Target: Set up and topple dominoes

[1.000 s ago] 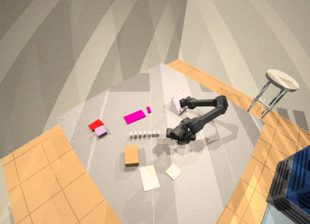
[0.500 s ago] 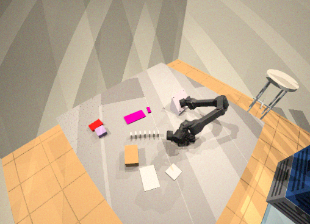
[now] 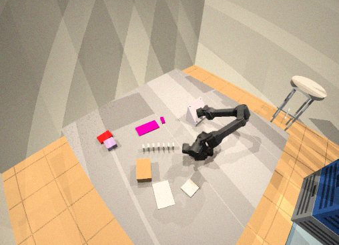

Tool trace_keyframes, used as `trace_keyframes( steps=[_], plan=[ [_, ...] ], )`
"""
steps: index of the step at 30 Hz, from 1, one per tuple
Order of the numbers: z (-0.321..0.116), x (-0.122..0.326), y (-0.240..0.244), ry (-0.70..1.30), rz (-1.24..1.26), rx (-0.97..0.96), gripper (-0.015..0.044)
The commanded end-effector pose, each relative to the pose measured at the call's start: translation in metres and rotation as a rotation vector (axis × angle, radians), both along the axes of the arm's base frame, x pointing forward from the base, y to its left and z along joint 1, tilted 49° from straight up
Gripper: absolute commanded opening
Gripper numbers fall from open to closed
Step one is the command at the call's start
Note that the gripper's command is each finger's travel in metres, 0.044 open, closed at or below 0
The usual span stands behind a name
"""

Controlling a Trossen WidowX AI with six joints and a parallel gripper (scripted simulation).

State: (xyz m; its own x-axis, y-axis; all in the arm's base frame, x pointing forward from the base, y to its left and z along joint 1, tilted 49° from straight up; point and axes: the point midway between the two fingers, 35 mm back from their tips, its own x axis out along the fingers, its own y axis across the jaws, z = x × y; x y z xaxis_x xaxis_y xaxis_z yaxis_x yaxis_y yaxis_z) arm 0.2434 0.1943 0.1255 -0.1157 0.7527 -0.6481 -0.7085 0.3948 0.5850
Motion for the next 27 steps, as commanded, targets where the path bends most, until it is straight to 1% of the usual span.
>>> trace_keyframes(
  steps=[1,9,19,21,27],
  plan=[
    [0.0,0.0,0.0,0.002,-0.002,-0.003,0.023],
    [0.0,0.0,0.0,0.002,-0.002,-0.003,0.0025],
    [0.001,0.0,-0.001,0.002,-0.002,-0.003,0.0025],
    [0.013,0.001,-0.013,0.002,-0.002,-0.004,0.0025],
    [0.067,0.006,-0.069,0.004,-0.002,-0.007,0.0025]
  ],
)
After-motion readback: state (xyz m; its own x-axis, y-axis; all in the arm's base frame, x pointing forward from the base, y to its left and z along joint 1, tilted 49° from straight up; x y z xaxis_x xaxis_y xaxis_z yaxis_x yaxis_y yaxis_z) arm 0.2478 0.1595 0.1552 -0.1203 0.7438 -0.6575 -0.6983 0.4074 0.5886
